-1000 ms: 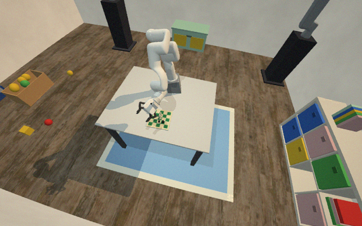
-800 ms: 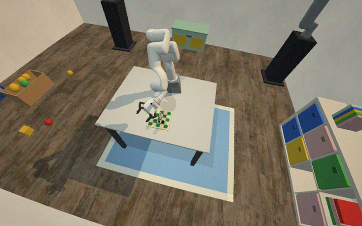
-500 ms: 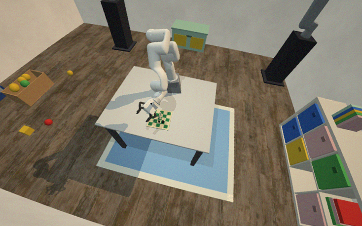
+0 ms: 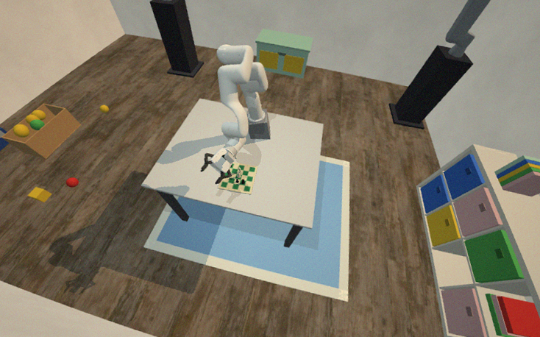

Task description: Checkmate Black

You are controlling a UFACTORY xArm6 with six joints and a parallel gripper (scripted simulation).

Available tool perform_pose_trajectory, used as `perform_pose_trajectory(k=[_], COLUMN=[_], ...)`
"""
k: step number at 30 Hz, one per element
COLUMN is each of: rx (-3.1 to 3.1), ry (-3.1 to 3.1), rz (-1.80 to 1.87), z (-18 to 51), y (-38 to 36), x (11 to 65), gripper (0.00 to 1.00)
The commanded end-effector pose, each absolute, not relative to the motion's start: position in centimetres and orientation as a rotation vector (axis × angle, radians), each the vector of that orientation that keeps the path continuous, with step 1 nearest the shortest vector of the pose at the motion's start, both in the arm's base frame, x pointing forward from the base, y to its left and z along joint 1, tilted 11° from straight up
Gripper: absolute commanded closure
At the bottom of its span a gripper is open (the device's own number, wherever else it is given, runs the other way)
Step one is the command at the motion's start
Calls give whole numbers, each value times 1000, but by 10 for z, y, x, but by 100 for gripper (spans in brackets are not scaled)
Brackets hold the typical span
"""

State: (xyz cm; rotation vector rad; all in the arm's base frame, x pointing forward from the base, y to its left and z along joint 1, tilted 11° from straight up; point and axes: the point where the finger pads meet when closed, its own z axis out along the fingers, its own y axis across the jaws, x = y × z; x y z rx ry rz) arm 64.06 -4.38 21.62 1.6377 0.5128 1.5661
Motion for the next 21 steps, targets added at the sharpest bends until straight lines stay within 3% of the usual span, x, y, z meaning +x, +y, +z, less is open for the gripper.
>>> perform_pose_trajectory(k=[1, 21], rx=[1557, 1186], ry=[541, 840], rz=[1668, 2150], z=[234, 286], y=[-45, -38], x=[665, 738], gripper=[0, 0])
